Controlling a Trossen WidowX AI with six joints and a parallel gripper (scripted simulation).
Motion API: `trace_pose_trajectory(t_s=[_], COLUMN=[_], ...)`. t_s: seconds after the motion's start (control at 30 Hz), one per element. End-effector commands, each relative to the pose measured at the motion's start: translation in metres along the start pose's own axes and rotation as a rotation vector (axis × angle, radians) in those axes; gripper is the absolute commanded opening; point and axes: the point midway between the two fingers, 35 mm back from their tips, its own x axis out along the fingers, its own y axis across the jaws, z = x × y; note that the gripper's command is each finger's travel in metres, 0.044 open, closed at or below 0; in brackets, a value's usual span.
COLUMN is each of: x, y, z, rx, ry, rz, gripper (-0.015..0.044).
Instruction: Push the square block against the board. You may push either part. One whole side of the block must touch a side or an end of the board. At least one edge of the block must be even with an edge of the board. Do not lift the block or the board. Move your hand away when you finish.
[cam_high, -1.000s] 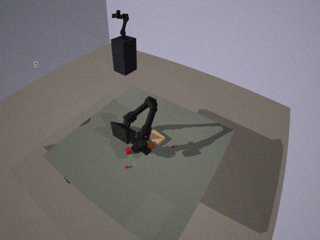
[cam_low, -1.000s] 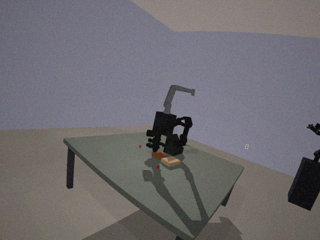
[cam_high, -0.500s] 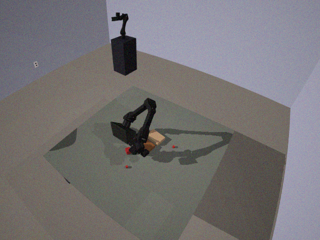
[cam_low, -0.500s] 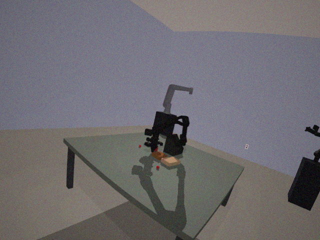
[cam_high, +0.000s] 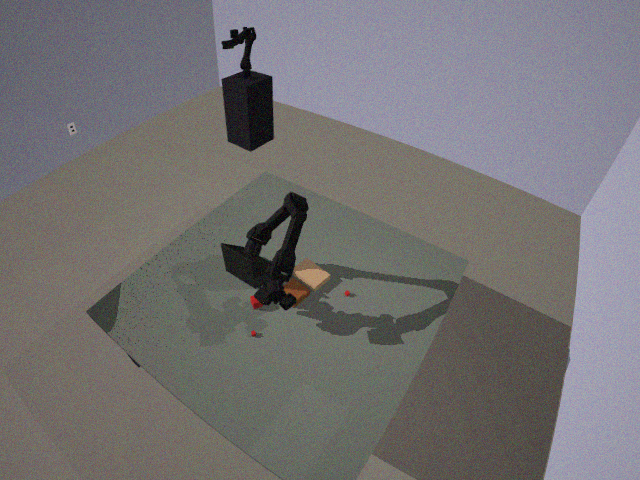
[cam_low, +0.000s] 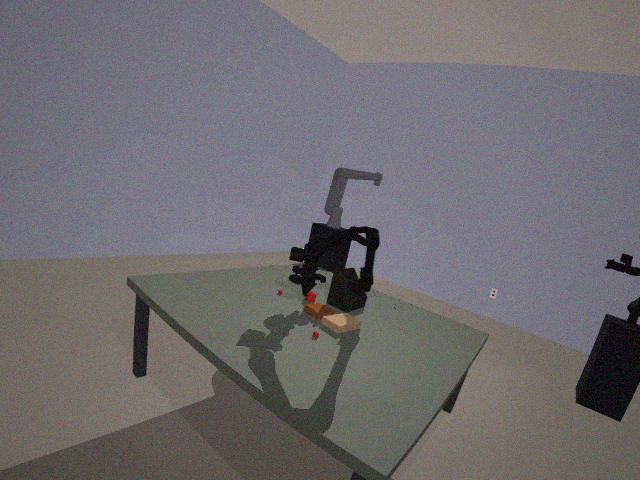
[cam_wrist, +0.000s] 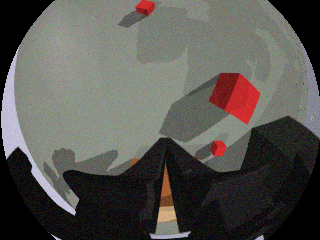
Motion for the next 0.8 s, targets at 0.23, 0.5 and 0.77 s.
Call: trace_pose_trajectory(t_s=[0.23,0.5,0.77], x=[-0.014,0.038,0.041], y=[-0.004,-0.003,-0.003], z=[-0.029,-0.030,-0.032], rx=[-0.005,-0.003,-0.003], ry=[-0.002,0.000,0.000], rz=[-0.003,-0.003,-0.003], gripper=[0.0000,0.0000,0.0000])
